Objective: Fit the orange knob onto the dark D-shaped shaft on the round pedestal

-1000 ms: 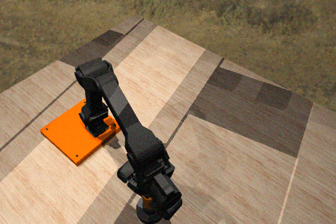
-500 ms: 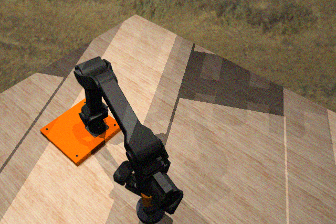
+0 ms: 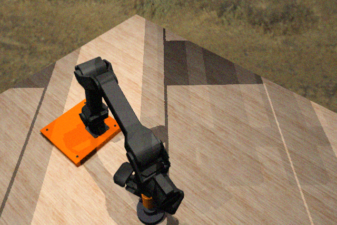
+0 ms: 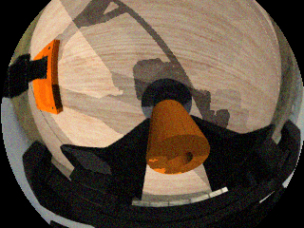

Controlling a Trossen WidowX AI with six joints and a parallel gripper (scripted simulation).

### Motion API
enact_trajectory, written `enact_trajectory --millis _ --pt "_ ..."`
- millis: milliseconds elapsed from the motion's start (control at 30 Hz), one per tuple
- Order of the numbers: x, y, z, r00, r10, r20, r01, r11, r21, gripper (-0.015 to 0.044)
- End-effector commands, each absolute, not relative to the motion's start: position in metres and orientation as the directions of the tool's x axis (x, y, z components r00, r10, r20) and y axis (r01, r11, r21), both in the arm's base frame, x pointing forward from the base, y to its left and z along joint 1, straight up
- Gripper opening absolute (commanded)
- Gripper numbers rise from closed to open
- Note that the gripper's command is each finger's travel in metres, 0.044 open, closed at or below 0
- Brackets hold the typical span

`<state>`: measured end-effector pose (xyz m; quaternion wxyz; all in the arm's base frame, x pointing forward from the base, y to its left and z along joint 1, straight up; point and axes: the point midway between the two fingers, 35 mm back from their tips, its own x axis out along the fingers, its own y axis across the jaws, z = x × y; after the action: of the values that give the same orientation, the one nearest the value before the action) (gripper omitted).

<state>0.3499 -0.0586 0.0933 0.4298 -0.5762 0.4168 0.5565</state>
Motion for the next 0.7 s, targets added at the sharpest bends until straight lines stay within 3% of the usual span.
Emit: enact_trajectory --millis 0,667 --pt "0.3535 -0.0587 0.0950 0.042 0.000 -0.999 -0.957 -0.287 -0.040 0.0000" --pt "0.3530 -0.0586 0.0916 0.042 0.000 -0.999 -0.957 -0.287 -0.040 0.0000"
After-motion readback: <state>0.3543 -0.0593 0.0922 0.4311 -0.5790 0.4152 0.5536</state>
